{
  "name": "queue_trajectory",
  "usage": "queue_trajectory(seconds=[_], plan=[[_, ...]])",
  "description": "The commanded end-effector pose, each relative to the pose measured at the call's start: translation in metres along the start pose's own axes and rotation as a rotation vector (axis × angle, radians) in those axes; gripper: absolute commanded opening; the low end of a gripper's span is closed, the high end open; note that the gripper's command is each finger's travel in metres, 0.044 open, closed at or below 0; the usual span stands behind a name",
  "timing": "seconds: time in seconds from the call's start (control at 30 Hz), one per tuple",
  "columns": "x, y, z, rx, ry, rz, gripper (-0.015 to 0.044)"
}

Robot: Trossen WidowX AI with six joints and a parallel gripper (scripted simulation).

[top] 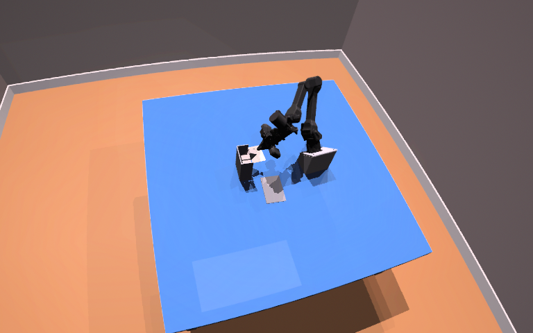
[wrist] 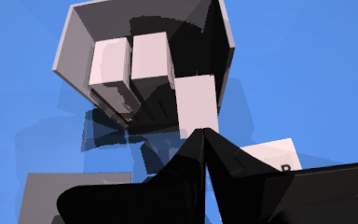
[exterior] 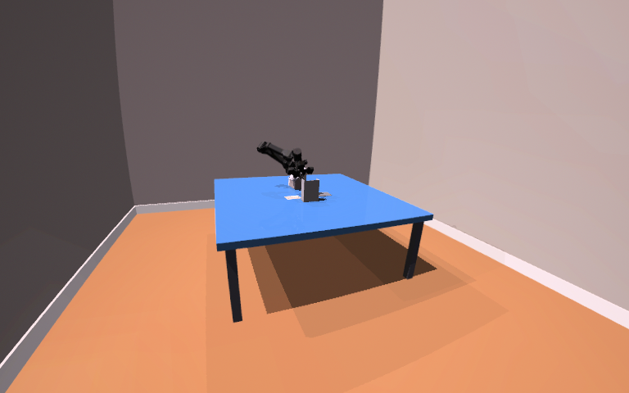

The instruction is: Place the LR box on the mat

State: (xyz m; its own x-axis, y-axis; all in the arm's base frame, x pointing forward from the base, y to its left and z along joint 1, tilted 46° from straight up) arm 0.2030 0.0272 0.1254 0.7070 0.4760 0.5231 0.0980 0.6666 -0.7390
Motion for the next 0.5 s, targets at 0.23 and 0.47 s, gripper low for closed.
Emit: queue_trajectory(seconds=[0.23,0.47], plan=[[-0.0003,0.0001,0.0003,0.000,0.000,0.000,0.0000],[-0.0003,0.0001,0.0003,0.000,0.000,0.000,0.0000]])
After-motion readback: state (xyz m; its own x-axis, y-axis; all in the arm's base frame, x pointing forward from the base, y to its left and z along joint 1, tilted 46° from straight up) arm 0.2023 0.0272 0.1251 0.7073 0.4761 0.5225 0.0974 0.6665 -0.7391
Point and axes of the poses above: the point midway between the two fingers, 35 mm back from their tips, its own z axis back along the fingers, its own y axis across the jaws, x = y × z, the point moved 9 cm from there along z, back along the fingers, and after that the axes turned 3 degrees about z, right-handed, at the moved point
